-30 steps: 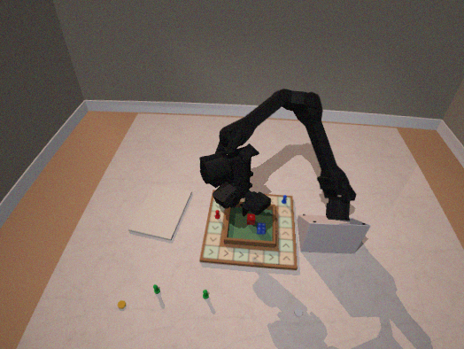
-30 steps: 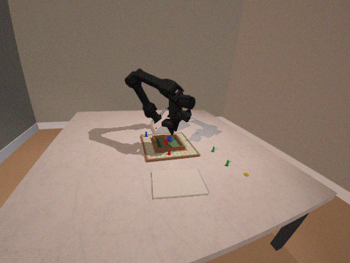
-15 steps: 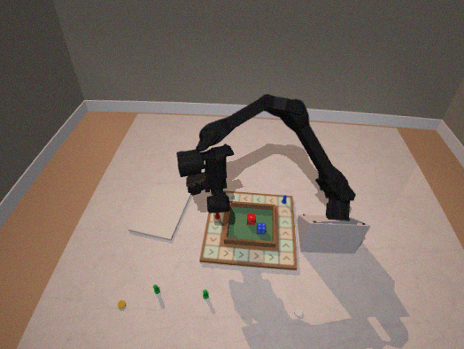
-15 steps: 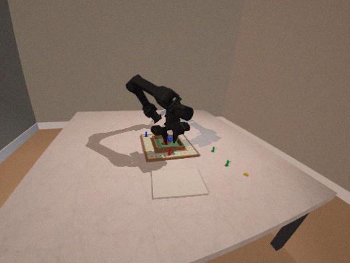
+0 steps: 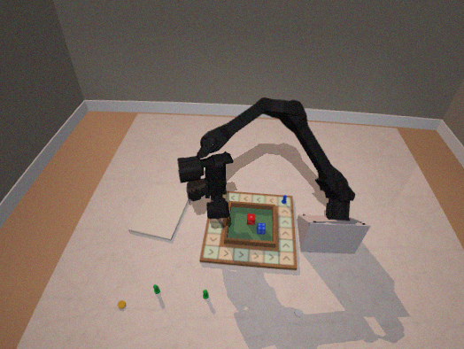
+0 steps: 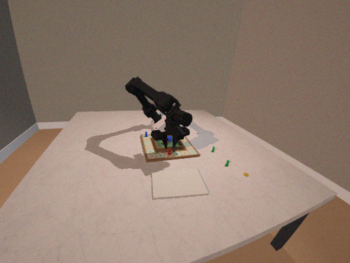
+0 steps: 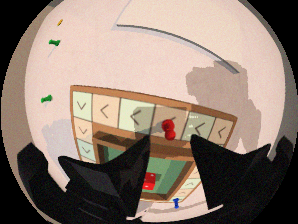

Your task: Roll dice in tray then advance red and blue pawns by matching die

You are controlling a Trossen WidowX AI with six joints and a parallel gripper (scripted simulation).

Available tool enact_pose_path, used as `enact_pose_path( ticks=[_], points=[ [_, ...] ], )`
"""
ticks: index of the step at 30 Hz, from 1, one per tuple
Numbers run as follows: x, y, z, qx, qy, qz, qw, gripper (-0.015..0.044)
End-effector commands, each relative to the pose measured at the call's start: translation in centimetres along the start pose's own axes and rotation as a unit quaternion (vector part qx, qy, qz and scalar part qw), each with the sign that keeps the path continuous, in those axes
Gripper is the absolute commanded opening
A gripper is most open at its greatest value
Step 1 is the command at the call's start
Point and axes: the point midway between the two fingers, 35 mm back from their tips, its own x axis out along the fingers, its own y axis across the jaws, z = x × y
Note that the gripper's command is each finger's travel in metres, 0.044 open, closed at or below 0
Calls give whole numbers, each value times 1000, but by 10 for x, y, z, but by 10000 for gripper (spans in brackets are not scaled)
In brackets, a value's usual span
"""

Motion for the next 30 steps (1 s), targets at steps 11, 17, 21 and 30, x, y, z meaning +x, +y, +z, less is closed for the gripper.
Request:
enact_pose_path(
  ticks=[11, 17, 21, 30],
  points=[
    [24, -1, -1, -2, 1, -4, 1000, 200],
    [31, -1, -1, -1, 1, -4, 1000, 200],
    [31, -1, -1, -1, 1, -4, 1000, 95],
    [31, -1, -1, -1, 1, -4, 1000, 15]
  ],
)
